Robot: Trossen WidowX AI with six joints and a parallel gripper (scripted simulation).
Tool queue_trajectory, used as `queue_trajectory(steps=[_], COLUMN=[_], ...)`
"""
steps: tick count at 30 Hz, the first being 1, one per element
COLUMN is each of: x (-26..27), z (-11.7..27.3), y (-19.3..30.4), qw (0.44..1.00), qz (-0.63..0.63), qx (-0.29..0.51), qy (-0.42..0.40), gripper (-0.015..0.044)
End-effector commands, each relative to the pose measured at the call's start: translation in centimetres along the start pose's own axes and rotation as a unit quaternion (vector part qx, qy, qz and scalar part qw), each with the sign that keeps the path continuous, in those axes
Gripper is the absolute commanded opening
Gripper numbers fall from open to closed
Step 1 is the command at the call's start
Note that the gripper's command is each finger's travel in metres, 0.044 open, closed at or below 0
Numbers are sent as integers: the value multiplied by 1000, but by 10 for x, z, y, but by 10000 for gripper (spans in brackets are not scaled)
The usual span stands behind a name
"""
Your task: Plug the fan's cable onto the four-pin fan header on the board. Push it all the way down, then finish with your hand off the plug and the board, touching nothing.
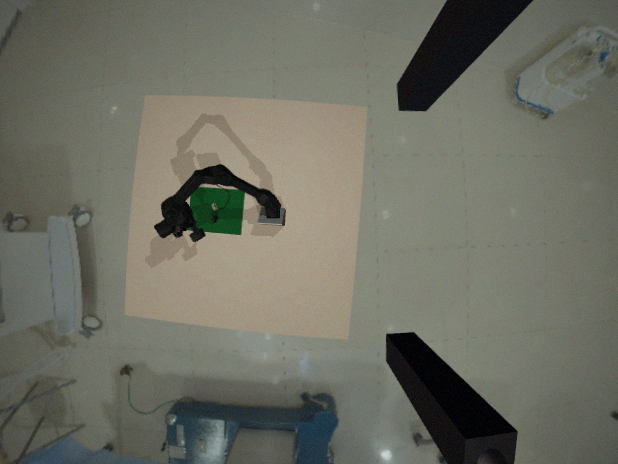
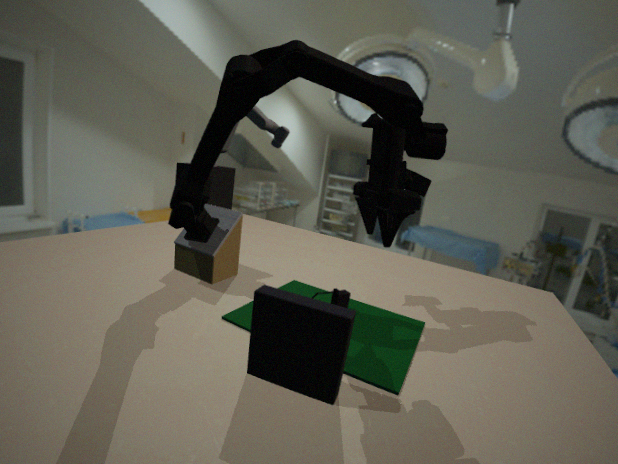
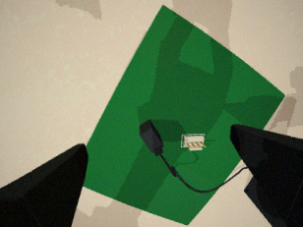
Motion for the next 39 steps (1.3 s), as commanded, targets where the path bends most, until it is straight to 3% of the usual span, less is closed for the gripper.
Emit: queue_trajectory(steps=[1,13,22,39], x=[3,3,2,2], z=[14,11,-84,-103], y=[36,36,43,45], qw=[973,973,974,974], qz=[226,226,225,225], qx=[39,39,39,39], qy=[-8,-8,-6,-6], gripper=[440,440,440,440])
Point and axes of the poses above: the point midway between the two fingers, 35 mm back from their tips, its own z axis back along the fingers, its own x axis across the jaws, y = z × x, the point moved 6 cm from there along z, back along the fingers, and after that the axes turned 3 degrees about -z, right-handed, at the moved point
